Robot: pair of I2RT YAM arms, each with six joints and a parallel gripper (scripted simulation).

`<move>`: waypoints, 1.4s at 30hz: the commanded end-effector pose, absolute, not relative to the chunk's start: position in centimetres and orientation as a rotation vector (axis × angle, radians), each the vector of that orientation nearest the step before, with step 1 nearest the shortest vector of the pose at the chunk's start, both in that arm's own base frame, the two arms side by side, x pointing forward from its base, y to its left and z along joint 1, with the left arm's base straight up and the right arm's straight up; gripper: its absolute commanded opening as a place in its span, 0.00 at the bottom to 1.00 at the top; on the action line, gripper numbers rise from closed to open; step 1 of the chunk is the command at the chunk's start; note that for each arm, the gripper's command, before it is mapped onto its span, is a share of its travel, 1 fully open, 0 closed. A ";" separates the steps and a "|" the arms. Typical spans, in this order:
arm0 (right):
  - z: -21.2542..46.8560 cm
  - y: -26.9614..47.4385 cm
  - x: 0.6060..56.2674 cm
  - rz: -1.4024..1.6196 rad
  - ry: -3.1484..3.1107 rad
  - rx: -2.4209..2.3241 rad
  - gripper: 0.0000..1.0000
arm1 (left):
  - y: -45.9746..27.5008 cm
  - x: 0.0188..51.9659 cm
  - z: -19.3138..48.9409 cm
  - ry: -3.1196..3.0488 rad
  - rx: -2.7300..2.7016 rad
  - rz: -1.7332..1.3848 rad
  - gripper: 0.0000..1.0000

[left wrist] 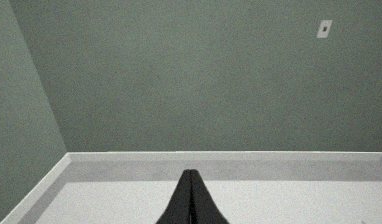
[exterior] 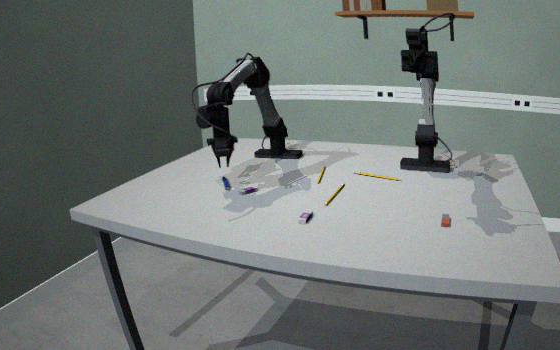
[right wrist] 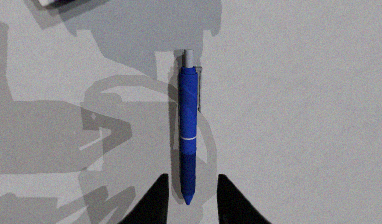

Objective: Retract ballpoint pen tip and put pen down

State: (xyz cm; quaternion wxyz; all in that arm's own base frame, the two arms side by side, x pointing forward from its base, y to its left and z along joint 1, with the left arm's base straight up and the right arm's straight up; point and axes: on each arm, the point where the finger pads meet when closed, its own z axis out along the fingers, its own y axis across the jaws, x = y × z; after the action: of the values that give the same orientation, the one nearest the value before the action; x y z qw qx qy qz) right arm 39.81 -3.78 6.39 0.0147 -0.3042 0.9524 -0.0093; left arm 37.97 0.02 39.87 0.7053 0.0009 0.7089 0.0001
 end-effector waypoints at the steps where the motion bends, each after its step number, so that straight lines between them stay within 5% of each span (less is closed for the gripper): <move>1: 8.9 -3.4 40.8 -0.075 2.881 -0.893 0.27 | -0.4 38.0 38.8 1.599 0.014 -0.016 0.01; 19: 18.5 -2.1 44.9 -0.202 2.434 -0.435 0.27 | -0.4 38.0 38.8 1.599 0.014 -0.016 0.01; 42: 34.1 -0.4 42.1 -0.095 1.830 -0.099 0.27 | -0.4 38.0 38.8 1.599 0.014 -0.016 0.01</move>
State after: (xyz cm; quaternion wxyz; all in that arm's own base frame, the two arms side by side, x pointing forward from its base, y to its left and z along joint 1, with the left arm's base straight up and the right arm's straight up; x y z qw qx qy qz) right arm 42.68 -1.02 30.11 0.5426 -0.0655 0.8356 -0.0563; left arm 37.97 0.02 39.87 0.7053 0.0009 0.7089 0.0001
